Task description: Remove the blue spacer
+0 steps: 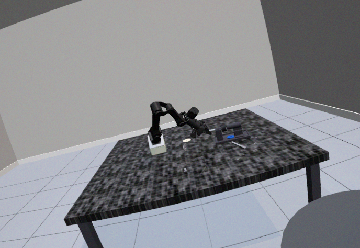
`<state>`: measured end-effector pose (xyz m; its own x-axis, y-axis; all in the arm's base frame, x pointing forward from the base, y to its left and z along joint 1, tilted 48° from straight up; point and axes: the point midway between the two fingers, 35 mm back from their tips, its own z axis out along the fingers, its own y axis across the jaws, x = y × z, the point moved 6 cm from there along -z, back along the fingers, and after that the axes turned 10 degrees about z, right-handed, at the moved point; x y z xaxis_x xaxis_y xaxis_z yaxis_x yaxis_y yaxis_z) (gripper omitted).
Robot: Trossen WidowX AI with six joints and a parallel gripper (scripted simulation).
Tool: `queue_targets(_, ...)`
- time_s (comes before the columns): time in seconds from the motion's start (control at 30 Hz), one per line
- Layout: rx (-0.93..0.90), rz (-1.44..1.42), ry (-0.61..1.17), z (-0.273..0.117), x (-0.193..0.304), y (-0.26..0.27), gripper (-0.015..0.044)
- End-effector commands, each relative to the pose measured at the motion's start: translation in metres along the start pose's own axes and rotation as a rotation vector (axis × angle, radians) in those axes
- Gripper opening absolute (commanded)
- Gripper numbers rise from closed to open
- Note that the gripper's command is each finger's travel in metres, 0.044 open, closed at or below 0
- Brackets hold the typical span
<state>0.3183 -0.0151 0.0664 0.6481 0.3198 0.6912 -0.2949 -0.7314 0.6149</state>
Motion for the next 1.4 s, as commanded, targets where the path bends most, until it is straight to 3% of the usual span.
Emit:
queue_targets(0.0, -0.001, 0.002, 0.001, 0.0013, 0.0018, -0.0001, 0.0)
queue_targets(1.37, -0.002, 0.003, 0.002, 0.0111, 0.0117, -0.0015, 0.0)
